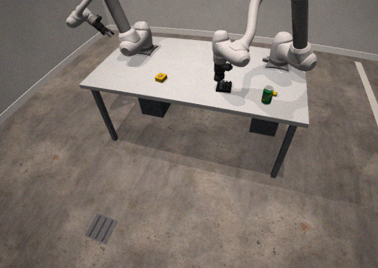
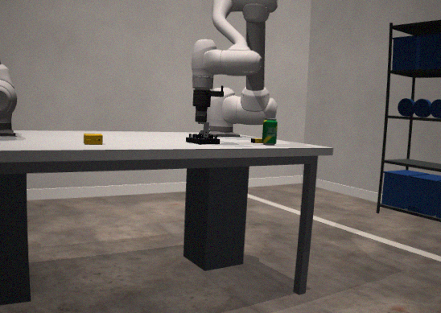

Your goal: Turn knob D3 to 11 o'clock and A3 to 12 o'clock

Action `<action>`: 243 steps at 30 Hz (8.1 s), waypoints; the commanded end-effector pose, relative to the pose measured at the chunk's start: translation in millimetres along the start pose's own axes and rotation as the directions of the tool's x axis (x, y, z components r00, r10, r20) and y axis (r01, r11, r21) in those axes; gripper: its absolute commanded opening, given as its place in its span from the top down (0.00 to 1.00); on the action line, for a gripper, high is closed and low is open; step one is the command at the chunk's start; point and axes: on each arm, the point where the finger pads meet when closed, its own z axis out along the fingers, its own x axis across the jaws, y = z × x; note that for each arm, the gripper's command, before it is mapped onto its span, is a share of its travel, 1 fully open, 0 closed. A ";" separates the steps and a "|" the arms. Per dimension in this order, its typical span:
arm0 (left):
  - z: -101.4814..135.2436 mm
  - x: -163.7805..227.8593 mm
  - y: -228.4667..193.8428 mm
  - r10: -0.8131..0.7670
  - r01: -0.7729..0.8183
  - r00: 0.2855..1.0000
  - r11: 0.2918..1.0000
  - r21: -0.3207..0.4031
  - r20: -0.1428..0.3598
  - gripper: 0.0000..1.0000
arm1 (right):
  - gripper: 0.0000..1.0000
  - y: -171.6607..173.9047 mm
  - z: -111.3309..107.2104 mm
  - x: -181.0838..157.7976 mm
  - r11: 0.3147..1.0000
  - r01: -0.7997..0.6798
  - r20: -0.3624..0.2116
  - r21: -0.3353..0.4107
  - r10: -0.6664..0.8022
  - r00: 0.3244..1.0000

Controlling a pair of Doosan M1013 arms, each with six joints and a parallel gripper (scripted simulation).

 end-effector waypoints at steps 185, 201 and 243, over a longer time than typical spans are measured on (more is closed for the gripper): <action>-16.2 -67.9 42.2 0.687 -0.687 0.727 0.727 0.004 0.001 0.54 | 0.00 -0.1 -0.5 0.1 1.000 0.000 0.000 -0.001 0.000 1.000; -14.4 -67.9 42.1 0.687 -0.687 0.727 0.727 0.004 0.001 0.54 | 0.00 -0.1 -0.5 0.1 1.000 0.000 0.000 -0.001 0.000 1.000; -0.4 -67.9 42.1 0.687 -0.687 0.727 0.727 0.004 0.001 0.54 | 0.00 -0.1 -0.5 0.1 1.000 0.000 0.000 -0.001 0.000 1.000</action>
